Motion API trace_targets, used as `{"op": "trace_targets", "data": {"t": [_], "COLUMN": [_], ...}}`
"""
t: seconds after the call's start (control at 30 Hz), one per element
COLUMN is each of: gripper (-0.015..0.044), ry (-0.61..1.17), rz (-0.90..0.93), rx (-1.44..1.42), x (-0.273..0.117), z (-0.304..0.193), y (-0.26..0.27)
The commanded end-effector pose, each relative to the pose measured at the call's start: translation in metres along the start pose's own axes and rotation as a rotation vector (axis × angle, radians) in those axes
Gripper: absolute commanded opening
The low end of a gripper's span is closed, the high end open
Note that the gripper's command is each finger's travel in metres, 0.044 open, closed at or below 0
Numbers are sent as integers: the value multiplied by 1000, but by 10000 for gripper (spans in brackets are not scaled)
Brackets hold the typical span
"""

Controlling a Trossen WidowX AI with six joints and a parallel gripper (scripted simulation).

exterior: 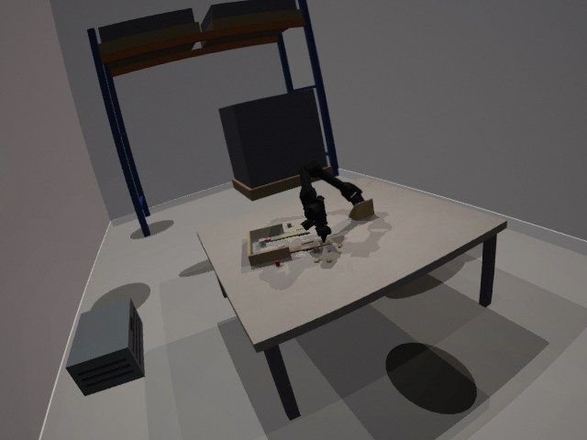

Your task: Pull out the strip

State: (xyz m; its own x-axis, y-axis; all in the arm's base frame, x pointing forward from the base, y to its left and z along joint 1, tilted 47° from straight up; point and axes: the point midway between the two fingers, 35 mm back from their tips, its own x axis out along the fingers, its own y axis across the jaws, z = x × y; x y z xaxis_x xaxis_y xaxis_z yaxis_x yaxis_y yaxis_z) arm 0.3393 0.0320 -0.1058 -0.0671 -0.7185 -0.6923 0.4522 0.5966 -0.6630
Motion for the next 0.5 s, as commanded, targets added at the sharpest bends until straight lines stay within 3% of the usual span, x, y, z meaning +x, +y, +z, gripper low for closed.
{"op": "trace_targets", "data": {"t": [0.0,0.47], "gripper": [0,0], "ry": [25,25], "rz": [-9,-9], "rx": [-10,-11], "x": [5,4], "z": [-14,-35], "y": [-3,-4]}}
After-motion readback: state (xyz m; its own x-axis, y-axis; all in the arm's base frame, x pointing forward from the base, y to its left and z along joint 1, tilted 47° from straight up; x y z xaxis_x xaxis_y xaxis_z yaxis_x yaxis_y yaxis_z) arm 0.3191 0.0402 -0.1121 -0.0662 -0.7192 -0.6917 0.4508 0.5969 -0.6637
